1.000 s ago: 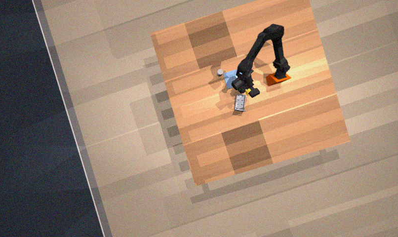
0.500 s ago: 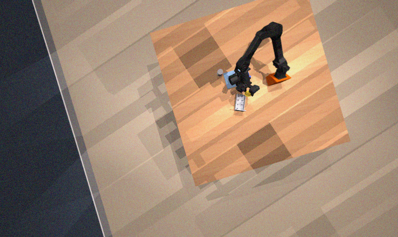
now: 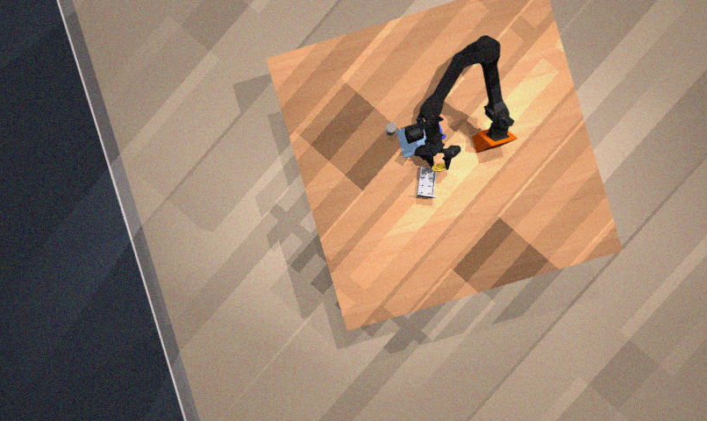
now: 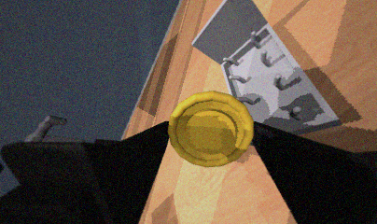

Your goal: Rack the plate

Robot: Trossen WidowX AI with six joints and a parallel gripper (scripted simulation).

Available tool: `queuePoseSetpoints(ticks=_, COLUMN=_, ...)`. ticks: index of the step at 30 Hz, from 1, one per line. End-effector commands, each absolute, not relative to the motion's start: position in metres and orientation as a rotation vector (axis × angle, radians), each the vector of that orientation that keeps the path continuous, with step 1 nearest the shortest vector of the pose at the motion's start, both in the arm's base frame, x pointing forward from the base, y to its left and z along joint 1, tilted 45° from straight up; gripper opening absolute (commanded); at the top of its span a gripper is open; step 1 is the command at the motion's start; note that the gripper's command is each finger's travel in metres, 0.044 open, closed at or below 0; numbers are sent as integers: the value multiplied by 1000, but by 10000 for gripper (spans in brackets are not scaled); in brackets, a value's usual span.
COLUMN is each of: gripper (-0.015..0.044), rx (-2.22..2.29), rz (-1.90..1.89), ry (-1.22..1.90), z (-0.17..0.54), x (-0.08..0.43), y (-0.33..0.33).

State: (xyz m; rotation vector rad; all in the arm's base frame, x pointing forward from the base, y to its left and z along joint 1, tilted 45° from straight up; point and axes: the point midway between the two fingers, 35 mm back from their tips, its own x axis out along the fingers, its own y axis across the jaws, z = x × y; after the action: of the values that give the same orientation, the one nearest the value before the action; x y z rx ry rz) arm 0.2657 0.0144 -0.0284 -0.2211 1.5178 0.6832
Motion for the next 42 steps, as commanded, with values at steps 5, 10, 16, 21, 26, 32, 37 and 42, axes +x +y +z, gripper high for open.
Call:
queuePoseSetpoints(ticks=5, gripper=0, rx=-276, rz=848, ry=1328, z=-31, x=265, y=6)
queuePoseSetpoints(ticks=10, gripper=0, rx=-325, rz=920, ry=1204, z=-31, x=266, y=0)
queuePoseSetpoints(ticks=16, gripper=0, rx=-398, rz=986, ry=1048, z=-30, x=267, y=-7)
queuePoseSetpoints(ticks=21, gripper=0, rx=-470, rz=1024, ry=915, z=-28, x=268, y=-13)
queuePoseSetpoints(ticks=26, gripper=0, rx=-551, rz=1047, ry=780, z=-25, x=268, y=-19)
queuePoseSetpoints(ticks=32, gripper=0, rx=-662, rz=1056, ry=619, z=-21, x=268, y=-27)
queuePoseSetpoints(ticks=37, gripper=0, rx=-733, rz=1051, ry=528, z=-18, x=267, y=-32)
queuePoseSetpoints(ticks=42, gripper=0, rx=-733, rz=1051, ry=528, z=-18, x=267, y=-32)
